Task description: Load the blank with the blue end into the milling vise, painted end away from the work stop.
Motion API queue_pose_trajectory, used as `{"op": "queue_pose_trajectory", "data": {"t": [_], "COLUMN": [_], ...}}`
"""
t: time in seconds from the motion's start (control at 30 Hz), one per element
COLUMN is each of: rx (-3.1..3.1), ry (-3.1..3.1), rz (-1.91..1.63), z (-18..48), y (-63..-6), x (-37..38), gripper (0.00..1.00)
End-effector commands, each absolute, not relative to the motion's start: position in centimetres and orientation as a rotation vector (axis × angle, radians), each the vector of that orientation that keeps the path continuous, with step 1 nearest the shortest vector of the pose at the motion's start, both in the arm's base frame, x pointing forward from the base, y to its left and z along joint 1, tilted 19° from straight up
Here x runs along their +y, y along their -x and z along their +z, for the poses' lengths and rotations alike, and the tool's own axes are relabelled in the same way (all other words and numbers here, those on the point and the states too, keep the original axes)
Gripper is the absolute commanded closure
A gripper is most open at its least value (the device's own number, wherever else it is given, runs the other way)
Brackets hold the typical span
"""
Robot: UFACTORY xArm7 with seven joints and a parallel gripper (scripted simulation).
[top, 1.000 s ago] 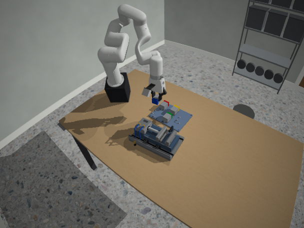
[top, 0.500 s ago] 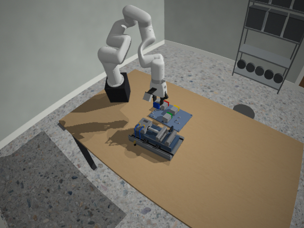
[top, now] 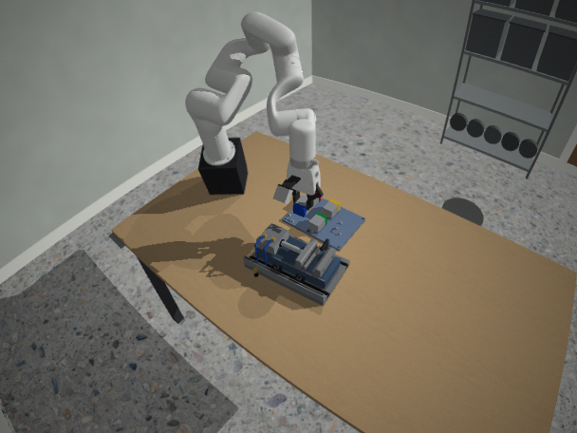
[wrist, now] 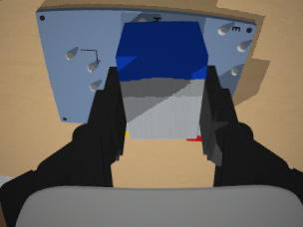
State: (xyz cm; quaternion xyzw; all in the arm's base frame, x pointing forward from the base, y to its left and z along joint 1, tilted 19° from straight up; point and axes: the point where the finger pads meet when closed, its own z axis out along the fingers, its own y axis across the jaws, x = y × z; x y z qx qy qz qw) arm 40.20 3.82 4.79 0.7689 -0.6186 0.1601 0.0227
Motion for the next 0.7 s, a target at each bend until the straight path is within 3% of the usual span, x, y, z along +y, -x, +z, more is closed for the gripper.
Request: {"op": "queue_pose_trajectory", "data": {"t": [0.0,0.67], "rx": [-1.918,-1.918], "ry": [-2.382,-2.382], "rz": [0.5,0.501], "z": [5.2,7.1], "y": [-41.1,-46.2], "x": [3.3,-0.2], "gripper": [1.0,1.0]}}
